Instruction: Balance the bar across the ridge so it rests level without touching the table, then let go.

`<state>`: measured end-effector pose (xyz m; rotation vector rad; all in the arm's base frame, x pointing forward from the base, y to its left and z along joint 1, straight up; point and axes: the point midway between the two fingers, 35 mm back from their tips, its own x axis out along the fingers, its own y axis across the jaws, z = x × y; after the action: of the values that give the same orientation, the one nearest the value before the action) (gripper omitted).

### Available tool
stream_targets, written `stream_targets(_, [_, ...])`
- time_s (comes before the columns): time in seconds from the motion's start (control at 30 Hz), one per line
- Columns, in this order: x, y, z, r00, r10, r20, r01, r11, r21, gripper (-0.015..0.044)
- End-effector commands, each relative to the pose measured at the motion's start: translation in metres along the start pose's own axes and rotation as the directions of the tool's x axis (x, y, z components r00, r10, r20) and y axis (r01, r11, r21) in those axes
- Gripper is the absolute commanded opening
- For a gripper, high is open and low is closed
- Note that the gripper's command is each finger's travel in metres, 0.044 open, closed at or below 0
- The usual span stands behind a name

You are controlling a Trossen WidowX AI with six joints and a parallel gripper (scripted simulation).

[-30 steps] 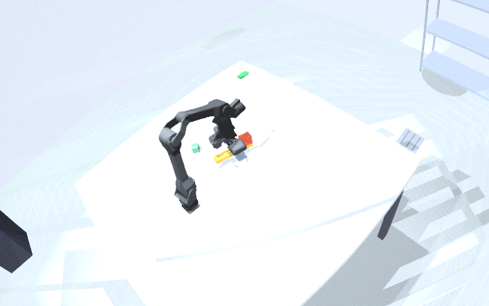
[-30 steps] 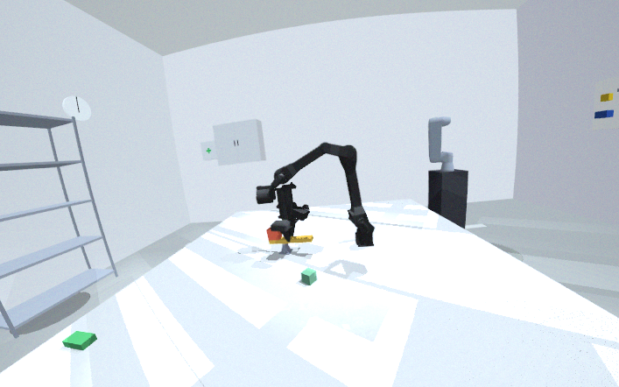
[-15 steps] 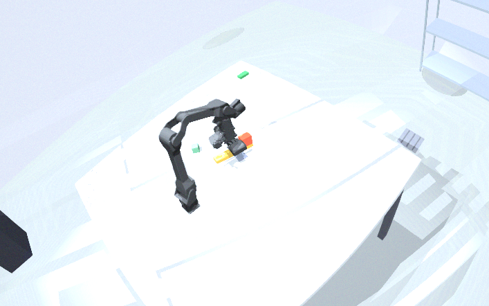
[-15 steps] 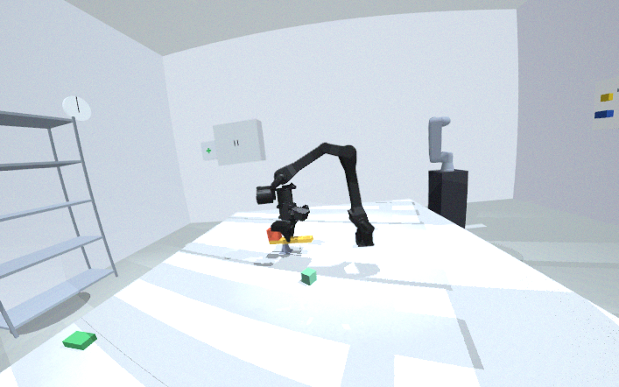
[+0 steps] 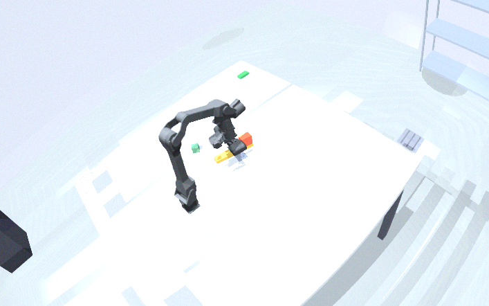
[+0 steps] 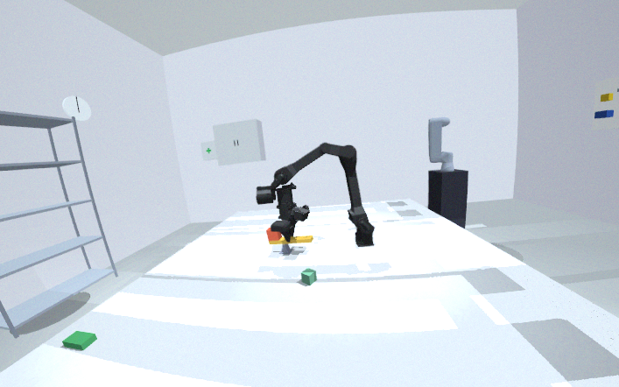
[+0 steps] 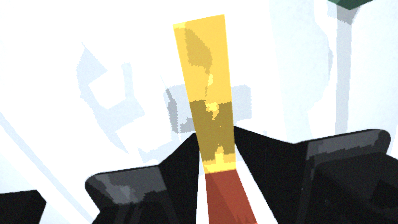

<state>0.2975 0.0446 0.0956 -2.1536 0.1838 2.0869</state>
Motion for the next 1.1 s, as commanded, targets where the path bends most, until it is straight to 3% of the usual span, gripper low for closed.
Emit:
stream_targets(0.0, [0.0014,0.0007,0.0004,1.000,0.003,0.001,-0.003,1.000,-0.005,0.0000])
stream_targets(1.07, [0.0041,0.0009,0.0009,1.000,0.003,0.001,-0.003,1.000,-0.005,0.0000])
